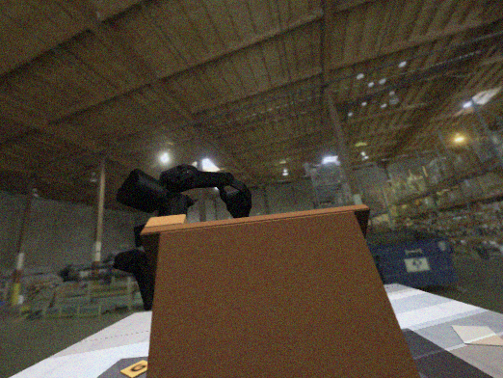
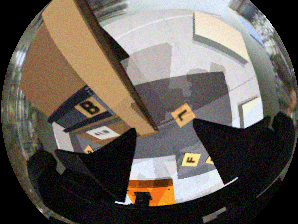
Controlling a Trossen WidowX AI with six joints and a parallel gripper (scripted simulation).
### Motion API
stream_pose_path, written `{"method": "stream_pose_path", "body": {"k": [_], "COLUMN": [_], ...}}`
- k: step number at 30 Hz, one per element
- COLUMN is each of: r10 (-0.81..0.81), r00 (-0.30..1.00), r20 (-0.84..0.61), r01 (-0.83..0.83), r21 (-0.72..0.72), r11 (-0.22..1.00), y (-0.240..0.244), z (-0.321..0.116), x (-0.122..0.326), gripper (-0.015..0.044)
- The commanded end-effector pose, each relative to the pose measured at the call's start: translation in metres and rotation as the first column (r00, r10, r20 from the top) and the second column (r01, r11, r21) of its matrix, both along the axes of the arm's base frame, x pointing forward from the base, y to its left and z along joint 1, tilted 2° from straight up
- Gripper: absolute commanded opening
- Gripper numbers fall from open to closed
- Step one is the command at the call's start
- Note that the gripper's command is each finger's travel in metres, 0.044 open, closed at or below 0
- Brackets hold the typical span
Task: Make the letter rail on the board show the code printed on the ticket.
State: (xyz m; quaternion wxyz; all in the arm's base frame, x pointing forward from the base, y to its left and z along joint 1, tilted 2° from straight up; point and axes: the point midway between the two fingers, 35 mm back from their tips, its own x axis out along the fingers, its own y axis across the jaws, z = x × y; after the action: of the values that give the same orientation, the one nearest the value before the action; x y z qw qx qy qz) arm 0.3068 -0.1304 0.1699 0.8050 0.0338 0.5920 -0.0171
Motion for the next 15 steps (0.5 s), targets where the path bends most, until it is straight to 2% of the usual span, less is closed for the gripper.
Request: {"method": "stream_pose_path", "body": {"k": [1, 5, 9, 15], "r10": [-0.609, -0.778, -0.852, -0.868], "r00": [0.779, 0.597, 0.465, 0.428], "r20": [-0.151, -0.194, -0.241, -0.252], "r01": [0.62, 0.795, 0.875, 0.893], "r21": [0.037, 0.015, -0.02, -0.032], "r11": [0.784, 0.606, 0.484, 0.449], "y": [-0.048, -0.064, -0.069, -0.066], "z": [-0.054, -0.077, -0.107, -0.116], "x": [-0.011, -0.016, -0.012, 0.001], "gripper": [0.034, 0.034, 0.034, 0.034]}}
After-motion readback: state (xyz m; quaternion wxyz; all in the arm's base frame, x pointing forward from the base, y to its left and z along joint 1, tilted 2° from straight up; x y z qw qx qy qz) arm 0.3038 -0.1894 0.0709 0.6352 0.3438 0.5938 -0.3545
